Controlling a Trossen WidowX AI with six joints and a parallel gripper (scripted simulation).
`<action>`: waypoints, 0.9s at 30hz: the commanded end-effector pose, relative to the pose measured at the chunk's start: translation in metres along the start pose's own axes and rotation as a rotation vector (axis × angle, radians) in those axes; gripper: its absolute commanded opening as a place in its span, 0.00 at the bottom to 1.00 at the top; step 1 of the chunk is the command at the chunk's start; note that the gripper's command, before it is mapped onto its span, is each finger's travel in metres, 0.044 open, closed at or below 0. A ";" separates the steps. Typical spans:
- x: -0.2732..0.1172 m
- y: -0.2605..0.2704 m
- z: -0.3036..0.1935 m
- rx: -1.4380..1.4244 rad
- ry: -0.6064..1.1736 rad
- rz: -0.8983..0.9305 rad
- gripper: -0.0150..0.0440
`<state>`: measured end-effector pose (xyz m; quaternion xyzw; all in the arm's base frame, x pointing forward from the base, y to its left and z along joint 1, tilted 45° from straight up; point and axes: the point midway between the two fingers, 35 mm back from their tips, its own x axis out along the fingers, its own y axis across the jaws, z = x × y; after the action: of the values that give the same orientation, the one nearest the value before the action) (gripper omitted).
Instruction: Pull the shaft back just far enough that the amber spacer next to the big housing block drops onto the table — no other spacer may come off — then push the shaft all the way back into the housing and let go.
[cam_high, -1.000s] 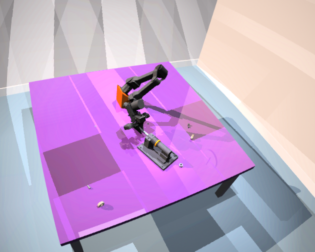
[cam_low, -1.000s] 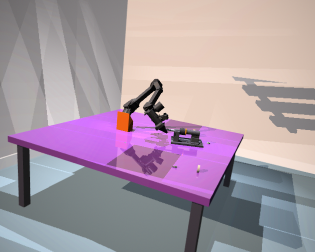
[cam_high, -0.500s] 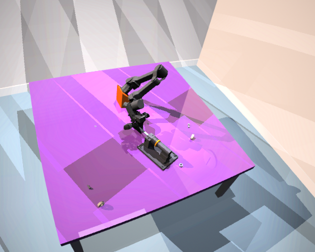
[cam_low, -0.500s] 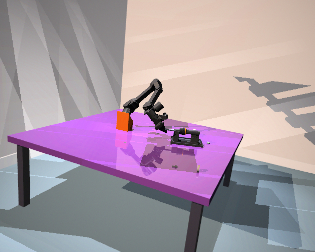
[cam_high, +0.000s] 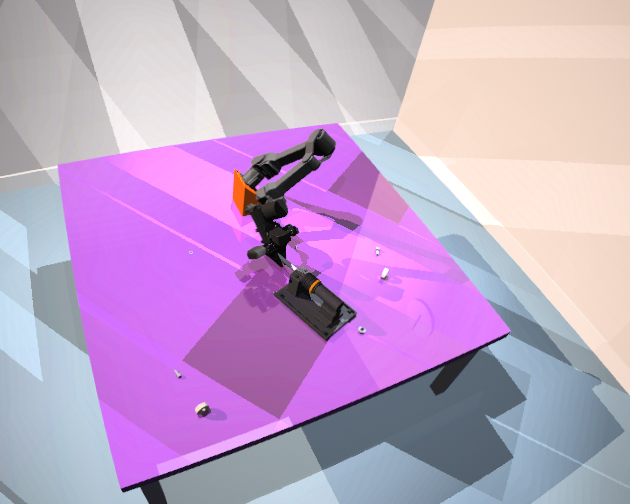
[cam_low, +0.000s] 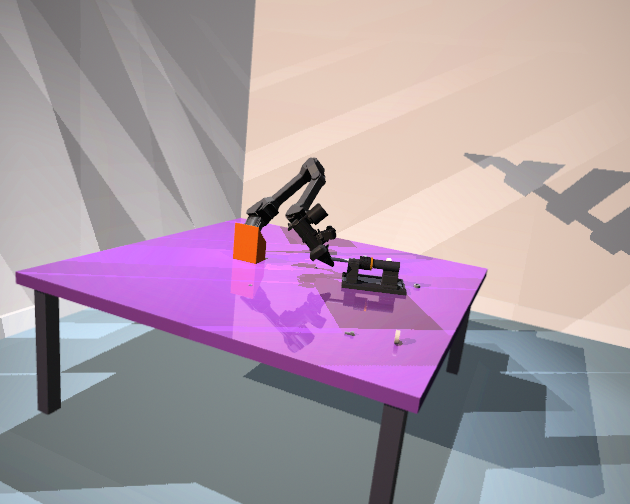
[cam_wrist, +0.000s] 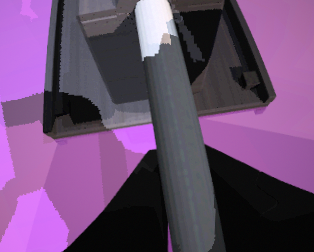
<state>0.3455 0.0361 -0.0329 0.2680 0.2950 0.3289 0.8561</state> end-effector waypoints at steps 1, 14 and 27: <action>-0.001 0.001 0.000 -0.004 0.000 0.004 0.25; -0.001 0.000 -0.001 -0.004 0.000 0.004 0.25; -0.002 0.000 -0.002 -0.004 0.000 0.004 0.25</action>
<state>0.3434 0.0354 -0.0335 0.2680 0.2951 0.3289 0.8561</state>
